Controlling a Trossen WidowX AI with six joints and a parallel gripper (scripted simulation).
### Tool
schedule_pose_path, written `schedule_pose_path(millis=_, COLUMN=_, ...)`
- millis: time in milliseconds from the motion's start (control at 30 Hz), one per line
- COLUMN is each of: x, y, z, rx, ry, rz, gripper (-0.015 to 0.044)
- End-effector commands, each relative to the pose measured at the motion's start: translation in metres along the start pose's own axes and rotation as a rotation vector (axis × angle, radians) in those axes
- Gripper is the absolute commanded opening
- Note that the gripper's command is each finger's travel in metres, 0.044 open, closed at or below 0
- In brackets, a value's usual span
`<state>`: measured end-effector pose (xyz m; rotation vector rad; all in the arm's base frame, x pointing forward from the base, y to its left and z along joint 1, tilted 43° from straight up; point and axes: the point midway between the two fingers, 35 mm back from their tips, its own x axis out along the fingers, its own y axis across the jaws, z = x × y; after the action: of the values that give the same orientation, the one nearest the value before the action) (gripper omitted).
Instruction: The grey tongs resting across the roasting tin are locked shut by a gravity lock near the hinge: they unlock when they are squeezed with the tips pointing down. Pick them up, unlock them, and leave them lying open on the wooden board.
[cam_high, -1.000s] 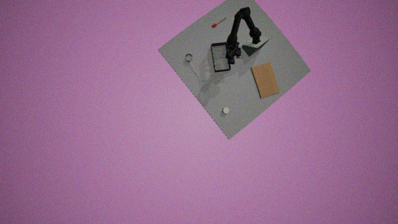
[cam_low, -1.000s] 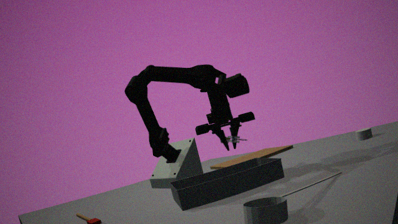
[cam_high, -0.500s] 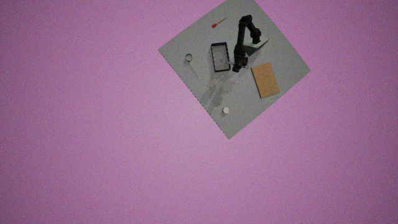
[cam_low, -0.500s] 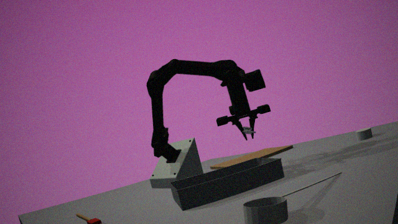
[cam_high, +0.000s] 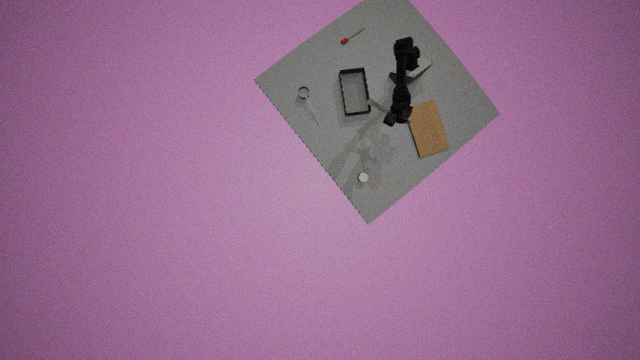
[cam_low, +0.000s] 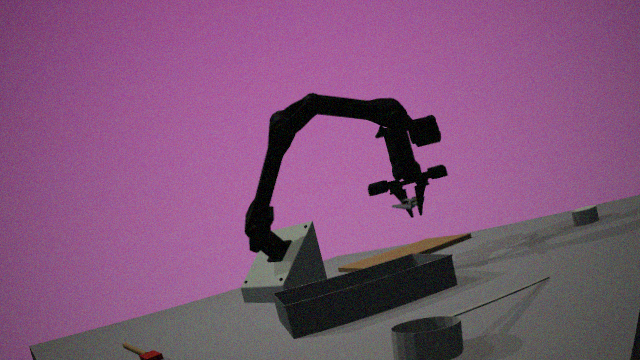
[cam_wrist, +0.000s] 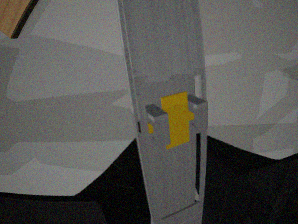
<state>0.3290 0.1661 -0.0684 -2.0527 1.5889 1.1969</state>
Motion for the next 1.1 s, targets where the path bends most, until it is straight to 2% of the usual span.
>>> schedule_pose_path(millis=0, x=-0.002, y=-0.002, z=0.02, rx=0.049, ry=0.003, rz=-0.002, gripper=-0.015)
schedule_pose_path(millis=200, x=-0.005, y=-0.001, z=0.037, rx=0.089, ry=-0.001, rz=-0.006, gripper=-0.015)
schedule_pose_path(millis=700, x=-0.019, y=0.02, z=0.147, rx=0.303, ry=-0.046, rz=-0.036, gripper=-0.015)
schedule_pose_path(millis=1067, x=-0.02, y=0.06, z=0.228, rx=0.499, ry=-0.058, rz=-0.019, gripper=-0.015)
